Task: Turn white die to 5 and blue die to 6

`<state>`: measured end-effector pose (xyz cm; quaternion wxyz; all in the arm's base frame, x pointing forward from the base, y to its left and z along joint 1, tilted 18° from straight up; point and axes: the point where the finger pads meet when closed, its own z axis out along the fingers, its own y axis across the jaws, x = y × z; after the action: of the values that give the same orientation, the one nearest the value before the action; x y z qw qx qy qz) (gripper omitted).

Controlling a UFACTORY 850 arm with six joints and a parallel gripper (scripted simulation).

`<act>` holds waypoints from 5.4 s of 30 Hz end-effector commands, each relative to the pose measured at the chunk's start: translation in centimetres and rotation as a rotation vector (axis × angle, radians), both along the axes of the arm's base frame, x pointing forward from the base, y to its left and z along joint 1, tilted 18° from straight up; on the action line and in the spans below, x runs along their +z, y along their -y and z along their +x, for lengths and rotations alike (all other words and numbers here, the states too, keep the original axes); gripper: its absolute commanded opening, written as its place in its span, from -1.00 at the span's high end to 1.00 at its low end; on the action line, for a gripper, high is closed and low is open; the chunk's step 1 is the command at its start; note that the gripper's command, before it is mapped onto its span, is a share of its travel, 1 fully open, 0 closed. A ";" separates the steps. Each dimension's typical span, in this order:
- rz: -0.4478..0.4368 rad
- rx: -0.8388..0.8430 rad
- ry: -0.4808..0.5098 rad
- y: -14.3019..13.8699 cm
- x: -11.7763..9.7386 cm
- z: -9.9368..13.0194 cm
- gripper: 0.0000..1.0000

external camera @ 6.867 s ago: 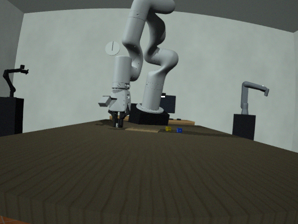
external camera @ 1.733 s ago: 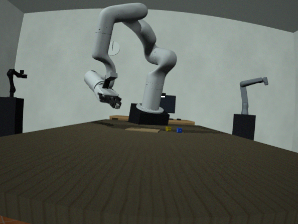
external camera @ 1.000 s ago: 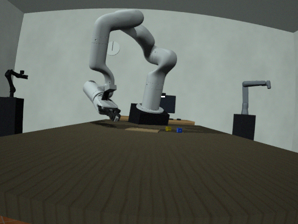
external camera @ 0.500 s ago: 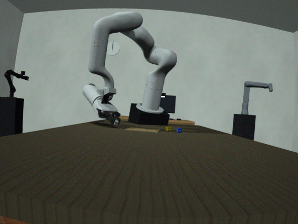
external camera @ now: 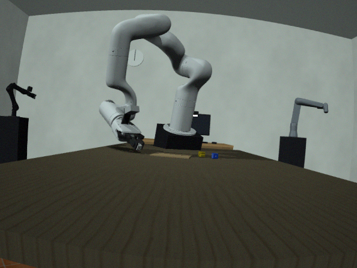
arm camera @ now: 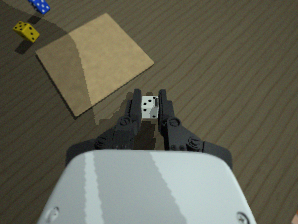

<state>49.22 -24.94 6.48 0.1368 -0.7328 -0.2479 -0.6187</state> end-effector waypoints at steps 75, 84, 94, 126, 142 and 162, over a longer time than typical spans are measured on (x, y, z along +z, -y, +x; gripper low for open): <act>-0.001 0.000 0.001 0.0 -1.1 0.4 0.69; -0.001 0.000 0.001 0.0 -1.1 0.4 0.61; -0.001 0.000 0.001 0.0 -1.1 0.4 0.37; -0.001 0.000 0.001 0.0 -1.1 0.4 0.28; -0.001 0.000 0.001 0.0 -1.1 0.4 0.28; -0.001 0.000 0.001 2.3 -0.2 -3.5 0.28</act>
<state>46.45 -26.76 6.05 0.1366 -0.7329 -0.2477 -0.6188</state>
